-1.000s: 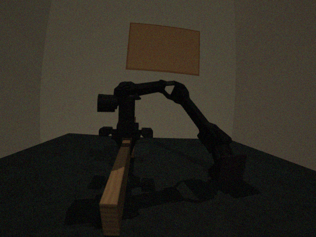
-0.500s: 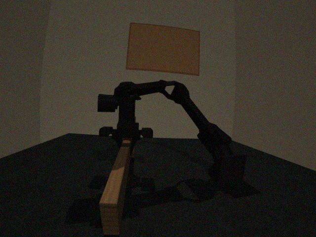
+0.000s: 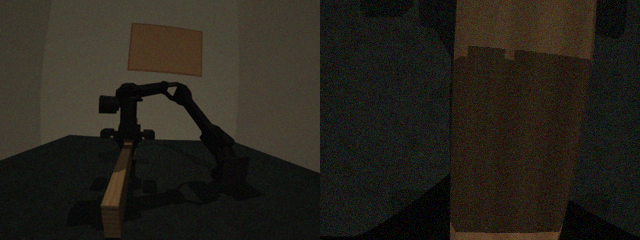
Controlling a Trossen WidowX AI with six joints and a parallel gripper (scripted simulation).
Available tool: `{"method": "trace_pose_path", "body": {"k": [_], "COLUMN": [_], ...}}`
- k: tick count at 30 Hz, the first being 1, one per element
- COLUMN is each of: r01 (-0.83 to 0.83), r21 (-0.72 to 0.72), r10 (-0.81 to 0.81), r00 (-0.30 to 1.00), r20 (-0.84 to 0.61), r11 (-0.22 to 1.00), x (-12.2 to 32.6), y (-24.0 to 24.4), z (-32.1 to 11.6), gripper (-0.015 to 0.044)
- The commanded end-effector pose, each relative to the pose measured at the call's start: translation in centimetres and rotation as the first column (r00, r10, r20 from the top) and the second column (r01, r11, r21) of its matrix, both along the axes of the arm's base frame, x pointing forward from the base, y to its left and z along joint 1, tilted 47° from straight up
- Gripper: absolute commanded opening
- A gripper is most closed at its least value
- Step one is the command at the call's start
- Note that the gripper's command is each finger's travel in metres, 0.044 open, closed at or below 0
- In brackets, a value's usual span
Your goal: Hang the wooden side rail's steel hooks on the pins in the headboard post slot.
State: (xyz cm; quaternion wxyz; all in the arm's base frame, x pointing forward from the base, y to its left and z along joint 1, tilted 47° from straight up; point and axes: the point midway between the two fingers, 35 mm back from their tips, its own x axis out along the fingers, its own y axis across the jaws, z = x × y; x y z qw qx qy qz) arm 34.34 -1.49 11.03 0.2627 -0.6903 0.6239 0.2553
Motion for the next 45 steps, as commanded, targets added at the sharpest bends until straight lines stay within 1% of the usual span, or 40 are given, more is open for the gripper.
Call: {"method": "trace_pose_path", "body": {"k": [1, 45], "r01": [-0.005, -0.005], "r21": [-0.001, -0.001], "r10": [0.005, 0.005], "r00": [1.000, 1.000], "r20": [0.013, 0.013], "r11": [1.000, 1.000], "x": [0.07, 0.14], "y": [0.10, -0.43], "z": [0.27, -0.22], "gripper": [0.0000, 0.0000]}}
